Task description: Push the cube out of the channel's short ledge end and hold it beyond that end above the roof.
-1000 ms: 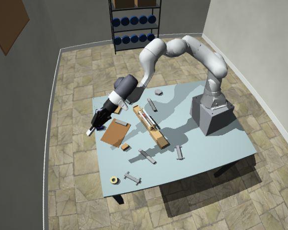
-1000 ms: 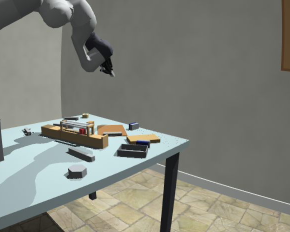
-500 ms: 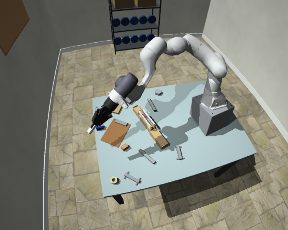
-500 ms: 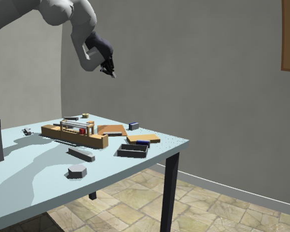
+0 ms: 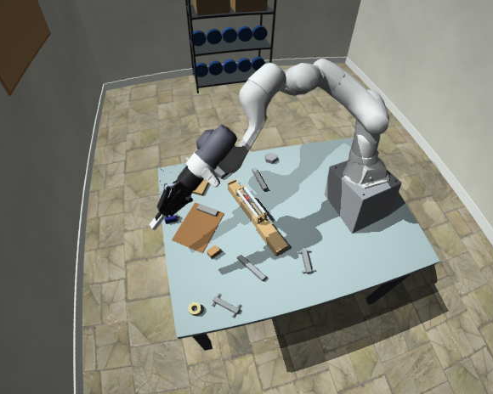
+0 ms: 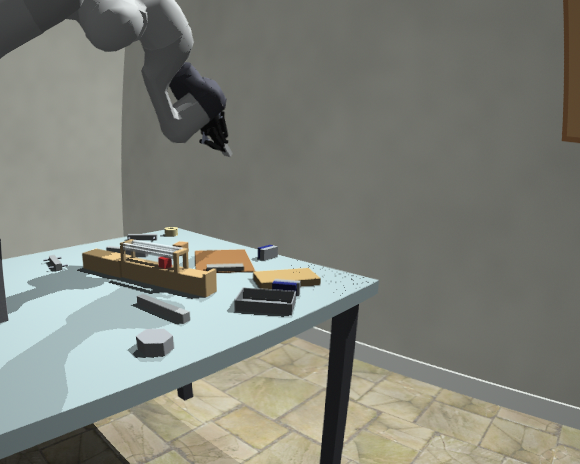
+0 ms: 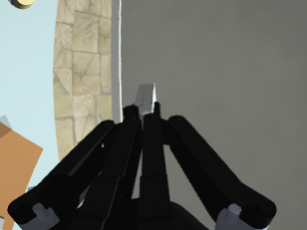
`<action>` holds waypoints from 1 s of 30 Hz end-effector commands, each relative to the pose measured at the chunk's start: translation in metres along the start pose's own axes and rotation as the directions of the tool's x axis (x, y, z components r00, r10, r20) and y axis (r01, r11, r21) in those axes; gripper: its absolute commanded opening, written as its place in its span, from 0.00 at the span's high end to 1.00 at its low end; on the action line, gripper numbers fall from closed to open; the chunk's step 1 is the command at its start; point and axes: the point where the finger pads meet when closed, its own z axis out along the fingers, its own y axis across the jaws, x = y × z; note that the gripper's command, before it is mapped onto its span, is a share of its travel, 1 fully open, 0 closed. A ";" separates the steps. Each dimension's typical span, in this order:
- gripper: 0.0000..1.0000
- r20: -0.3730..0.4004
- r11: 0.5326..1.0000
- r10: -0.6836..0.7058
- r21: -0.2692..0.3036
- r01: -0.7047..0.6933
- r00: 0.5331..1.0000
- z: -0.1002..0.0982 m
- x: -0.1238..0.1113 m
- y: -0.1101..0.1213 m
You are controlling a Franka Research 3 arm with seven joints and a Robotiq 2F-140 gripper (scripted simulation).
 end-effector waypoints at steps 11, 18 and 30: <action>1.00 0.004 1.000 0.014 -0.003 -0.014 1.000 0.000 0.000 0.001; 1.00 0.044 0.988 0.152 0.024 -0.153 0.987 -0.008 -0.019 -0.011; 1.00 0.044 0.988 0.152 0.024 -0.153 0.987 -0.008 -0.019 -0.011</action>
